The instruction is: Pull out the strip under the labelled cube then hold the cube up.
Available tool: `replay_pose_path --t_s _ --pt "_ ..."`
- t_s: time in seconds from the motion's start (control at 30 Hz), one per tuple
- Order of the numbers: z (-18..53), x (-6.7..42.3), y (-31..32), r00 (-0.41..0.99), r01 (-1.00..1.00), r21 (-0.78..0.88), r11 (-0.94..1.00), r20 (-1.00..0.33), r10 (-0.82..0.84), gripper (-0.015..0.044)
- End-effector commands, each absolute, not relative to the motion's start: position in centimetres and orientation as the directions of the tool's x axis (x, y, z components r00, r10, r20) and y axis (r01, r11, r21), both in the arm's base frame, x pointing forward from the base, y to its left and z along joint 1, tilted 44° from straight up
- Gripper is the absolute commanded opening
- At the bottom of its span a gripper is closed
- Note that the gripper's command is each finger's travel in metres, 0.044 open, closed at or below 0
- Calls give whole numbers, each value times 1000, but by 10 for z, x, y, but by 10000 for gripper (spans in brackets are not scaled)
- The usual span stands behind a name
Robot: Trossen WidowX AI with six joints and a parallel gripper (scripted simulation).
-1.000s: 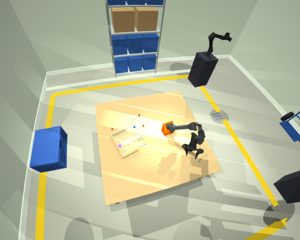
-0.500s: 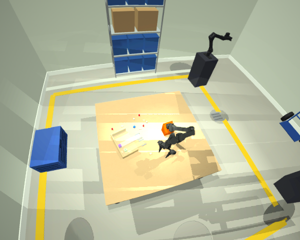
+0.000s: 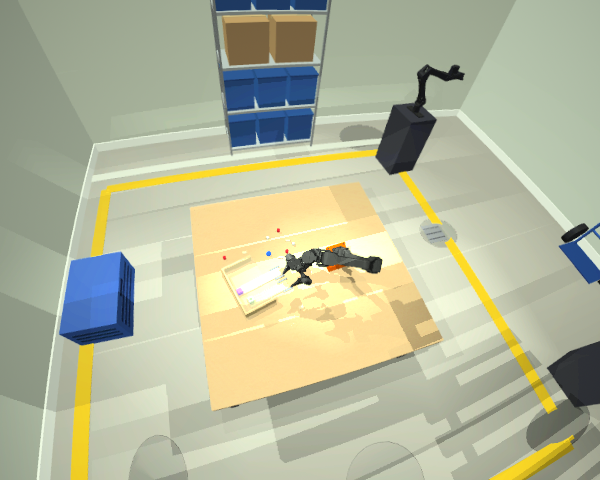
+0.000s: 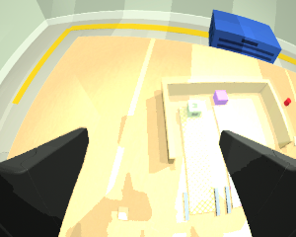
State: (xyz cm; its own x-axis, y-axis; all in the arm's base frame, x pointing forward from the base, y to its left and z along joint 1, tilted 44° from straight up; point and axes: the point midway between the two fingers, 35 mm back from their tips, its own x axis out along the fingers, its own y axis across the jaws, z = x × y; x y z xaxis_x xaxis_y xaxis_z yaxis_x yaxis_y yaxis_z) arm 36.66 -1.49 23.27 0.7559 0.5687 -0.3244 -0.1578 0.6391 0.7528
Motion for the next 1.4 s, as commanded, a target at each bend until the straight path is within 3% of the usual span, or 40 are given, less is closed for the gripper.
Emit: replay_pose_path --t_s 0.0,0.23,0.57,0.77,1.07,1.2,1.37 --pt "167 362 -45 781 -84 732 676 -372 501 400" --pt "74 325 -79 810 26 690 723 -438 389 400" --pt "67 320 -81 812 35 687 726 -443 380 400" --pt "53 344 -57 664 6 670 742 -558 497 243" --pt "38 363 10 243 -125 658 742 -705 666 6" --pt "39 360 42 31 -194 673 713 -723 691 0" --pt "42 363 49 -5 -205 678 706 -722 692 0"
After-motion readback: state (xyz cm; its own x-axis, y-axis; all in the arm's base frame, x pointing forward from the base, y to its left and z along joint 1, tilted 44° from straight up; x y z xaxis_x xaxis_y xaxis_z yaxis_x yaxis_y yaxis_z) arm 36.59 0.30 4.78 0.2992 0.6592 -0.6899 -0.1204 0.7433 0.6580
